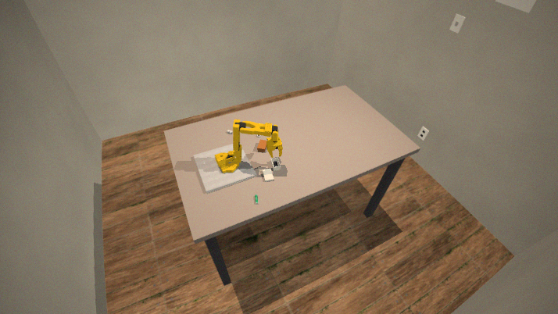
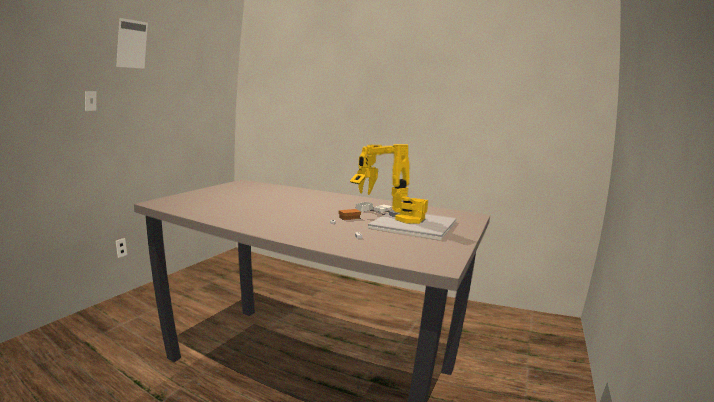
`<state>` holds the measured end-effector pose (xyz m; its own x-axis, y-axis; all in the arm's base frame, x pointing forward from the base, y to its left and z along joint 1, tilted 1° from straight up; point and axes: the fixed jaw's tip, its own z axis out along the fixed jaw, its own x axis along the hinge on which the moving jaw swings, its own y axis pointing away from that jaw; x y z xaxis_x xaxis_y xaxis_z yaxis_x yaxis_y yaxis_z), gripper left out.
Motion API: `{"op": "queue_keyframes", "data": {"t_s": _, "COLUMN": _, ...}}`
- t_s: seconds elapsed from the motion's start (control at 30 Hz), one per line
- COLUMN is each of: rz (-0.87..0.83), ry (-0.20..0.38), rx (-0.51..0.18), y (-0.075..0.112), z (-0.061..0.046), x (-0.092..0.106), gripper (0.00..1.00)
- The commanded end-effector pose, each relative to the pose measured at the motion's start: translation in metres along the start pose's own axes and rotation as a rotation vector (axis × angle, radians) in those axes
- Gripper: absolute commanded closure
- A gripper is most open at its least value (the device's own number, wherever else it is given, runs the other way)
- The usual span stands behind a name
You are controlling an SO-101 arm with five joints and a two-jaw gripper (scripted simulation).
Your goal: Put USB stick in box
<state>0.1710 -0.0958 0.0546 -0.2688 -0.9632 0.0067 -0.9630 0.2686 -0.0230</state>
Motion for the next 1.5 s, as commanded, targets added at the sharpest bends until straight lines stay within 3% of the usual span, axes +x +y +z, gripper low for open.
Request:
{"op": "queue_keyframes", "data": {"t_s": 0.0, "rz": -0.004, "ry": -0.004, "rx": -0.01, "y": 0.002, "z": 0.002, "x": -0.002, "gripper": 0.8}}
{"op": "queue_keyframes", "data": {"t_s": 0.63, "rz": -0.004, "ry": -0.004, "rx": -0.01, "y": 0.006, "z": 0.002, "x": 0.002, "gripper": 0.8}}
{"op": "queue_keyframes", "data": {"t_s": 1.2, "rz": -0.009, "ry": 0.001, "rx": -0.011, "y": 0.049, "z": 0.001, "x": 0.046, "gripper": 0.72}}
{"op": "queue_keyframes", "data": {"t_s": 1.47, "rz": -0.01, "ry": 0.002, "rx": -0.011, "y": 0.059, "z": 0.002, "x": 0.053, "gripper": 0.7}}
